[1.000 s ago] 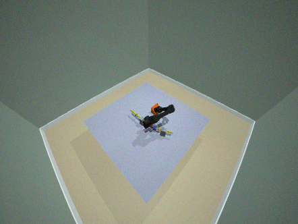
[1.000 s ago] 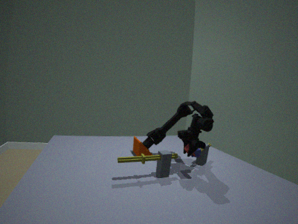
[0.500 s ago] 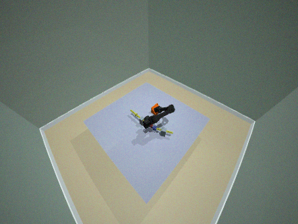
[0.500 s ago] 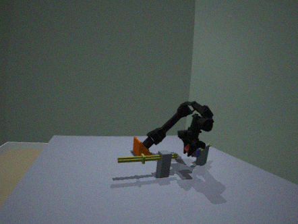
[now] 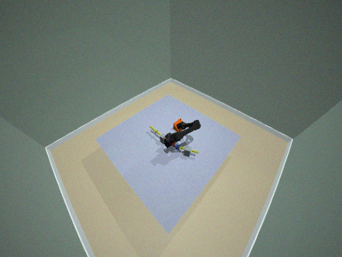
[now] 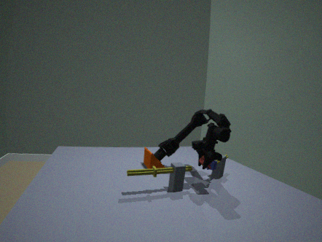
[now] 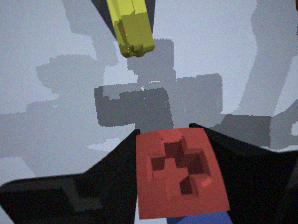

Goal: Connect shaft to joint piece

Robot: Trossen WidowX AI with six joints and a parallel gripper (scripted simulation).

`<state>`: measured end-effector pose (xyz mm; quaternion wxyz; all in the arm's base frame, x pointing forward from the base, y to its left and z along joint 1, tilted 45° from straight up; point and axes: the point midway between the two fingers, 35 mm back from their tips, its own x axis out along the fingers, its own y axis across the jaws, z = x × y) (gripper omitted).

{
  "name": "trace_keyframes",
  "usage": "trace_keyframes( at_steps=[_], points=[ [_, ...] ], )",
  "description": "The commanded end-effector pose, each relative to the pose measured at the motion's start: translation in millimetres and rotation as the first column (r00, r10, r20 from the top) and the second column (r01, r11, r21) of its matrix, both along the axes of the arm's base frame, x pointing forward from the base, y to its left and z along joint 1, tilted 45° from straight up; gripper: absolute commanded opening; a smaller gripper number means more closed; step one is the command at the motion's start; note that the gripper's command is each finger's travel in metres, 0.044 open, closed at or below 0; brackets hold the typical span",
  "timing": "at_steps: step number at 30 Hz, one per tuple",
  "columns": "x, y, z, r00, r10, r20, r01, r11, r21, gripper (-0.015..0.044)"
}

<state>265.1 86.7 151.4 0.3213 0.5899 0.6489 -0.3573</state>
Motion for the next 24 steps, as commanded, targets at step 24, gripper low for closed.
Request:
trace_keyframes(
  at_steps=[24],
  points=[
    [0.0,0.3,-2.2,1.000,0.002,0.001,-0.002,0.999,0.044,0.0000]
  ],
)
